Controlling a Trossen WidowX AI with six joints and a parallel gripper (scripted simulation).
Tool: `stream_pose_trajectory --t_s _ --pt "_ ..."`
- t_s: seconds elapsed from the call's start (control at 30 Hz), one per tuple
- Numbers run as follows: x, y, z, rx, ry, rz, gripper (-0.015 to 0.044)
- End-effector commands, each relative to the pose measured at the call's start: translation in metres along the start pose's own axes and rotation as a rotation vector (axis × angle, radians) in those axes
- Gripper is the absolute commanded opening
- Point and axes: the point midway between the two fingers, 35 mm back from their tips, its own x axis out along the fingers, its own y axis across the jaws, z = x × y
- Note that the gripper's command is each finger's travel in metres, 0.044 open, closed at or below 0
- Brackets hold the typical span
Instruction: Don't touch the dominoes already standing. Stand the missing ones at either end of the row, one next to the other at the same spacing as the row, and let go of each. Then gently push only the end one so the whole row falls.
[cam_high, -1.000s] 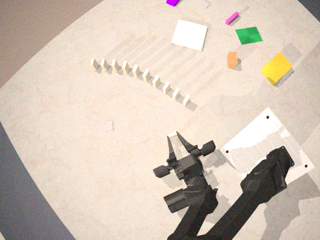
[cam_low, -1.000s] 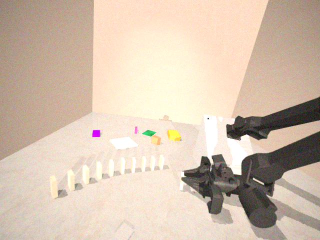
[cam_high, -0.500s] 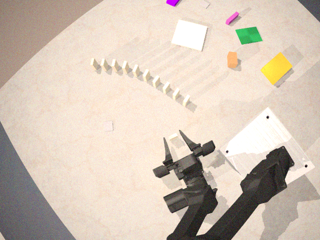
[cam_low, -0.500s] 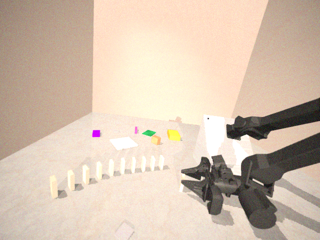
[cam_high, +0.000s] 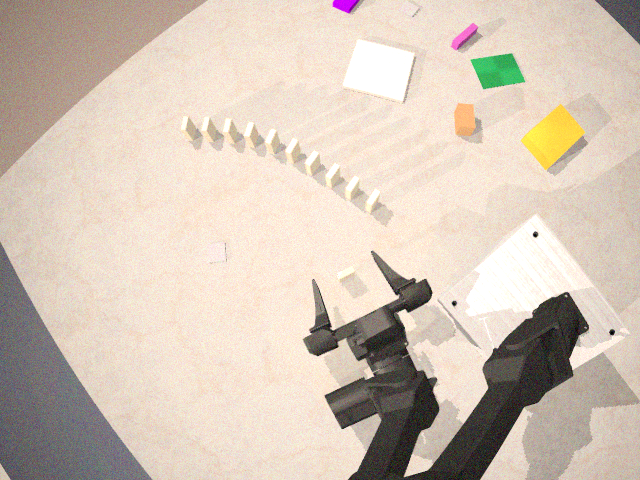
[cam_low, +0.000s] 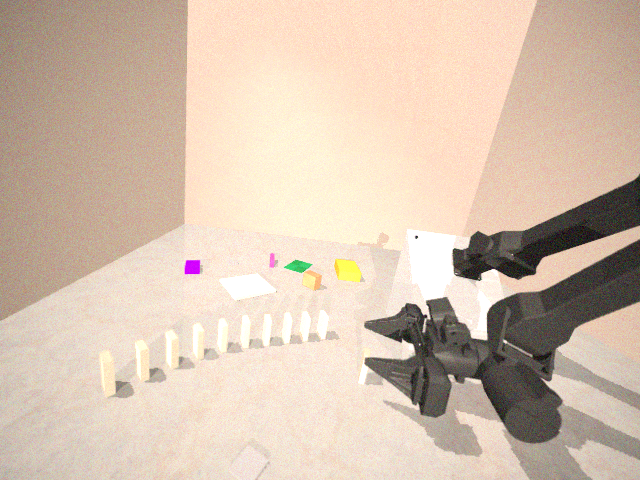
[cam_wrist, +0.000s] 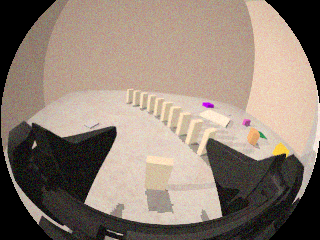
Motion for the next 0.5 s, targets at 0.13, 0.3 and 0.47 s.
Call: stream_pose_trajectory --t_s 0.13,0.3,0.47 --pt "-0.003 -0.001 0.027 -0.005 0.005 0.002 0.044" --pt "0.022 -0.004 0.023 -0.117 0.101 -0.083 0.044" --pt "0.054 -0.013 0.021 -0.278 0.323 -0.202 0.044"
